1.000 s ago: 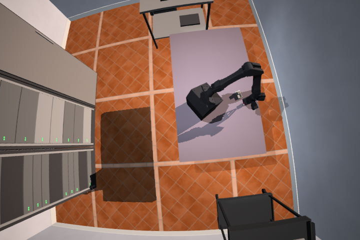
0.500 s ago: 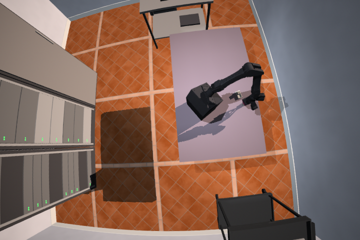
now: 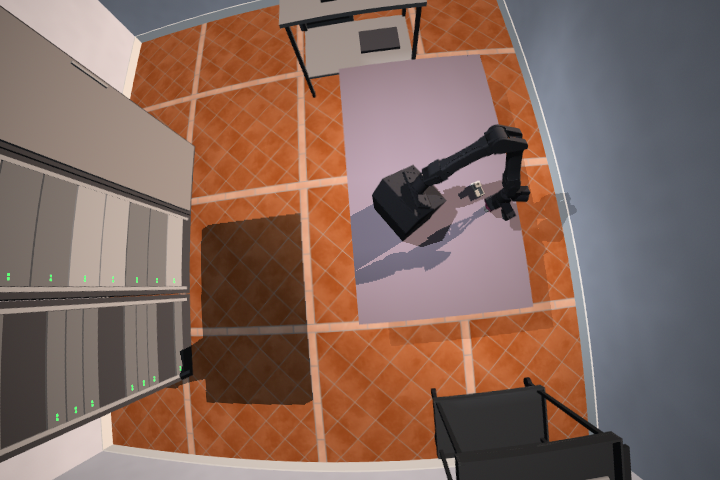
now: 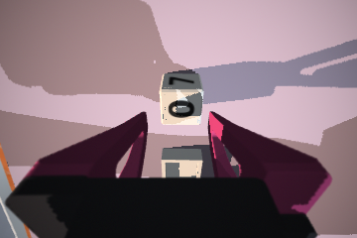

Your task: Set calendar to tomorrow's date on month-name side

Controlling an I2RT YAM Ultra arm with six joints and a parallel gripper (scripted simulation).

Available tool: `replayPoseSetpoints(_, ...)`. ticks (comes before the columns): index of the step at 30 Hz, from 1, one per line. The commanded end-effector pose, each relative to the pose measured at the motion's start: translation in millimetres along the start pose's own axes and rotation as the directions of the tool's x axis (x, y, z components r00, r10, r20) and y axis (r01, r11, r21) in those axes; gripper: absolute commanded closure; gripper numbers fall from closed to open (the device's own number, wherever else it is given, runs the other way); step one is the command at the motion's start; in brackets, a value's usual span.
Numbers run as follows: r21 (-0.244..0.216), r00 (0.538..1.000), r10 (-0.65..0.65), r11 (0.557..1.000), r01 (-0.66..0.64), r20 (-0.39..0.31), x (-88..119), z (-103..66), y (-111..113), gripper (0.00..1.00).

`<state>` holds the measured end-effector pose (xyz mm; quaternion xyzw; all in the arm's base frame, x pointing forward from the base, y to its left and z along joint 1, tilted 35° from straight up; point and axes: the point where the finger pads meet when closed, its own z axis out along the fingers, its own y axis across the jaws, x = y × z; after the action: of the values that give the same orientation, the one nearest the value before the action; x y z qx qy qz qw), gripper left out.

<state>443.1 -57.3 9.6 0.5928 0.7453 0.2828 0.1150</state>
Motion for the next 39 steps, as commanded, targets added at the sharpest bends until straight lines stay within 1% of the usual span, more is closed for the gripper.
replayPoseSetpoints(1,0.007,1.000,0.010,1.000,-0.010,0.014,-6.4,3.2,-0.3,0.53)
replayPoseSetpoints(28,0.007,1.000,0.010,1.000,-0.010,0.014,-6.5,3.2,-0.7,0.53)
replayPoseSetpoints(33,0.014,1.000,0.016,1.000,-0.017,0.015,-9.0,3.9,-9.0,0.53)
replayPoseSetpoints(36,0.027,1.000,0.019,0.999,-0.019,0.009,-7.4,5.4,-16.5,0.53)
replayPoseSetpoints(38,0.030,1.000,0.021,0.999,-0.021,0.008,-7.3,5.1,-17.2,0.53)
replayPoseSetpoints(39,0.025,1.000,0.019,0.999,-0.019,0.010,-8.4,4.3,-14.2,0.53)
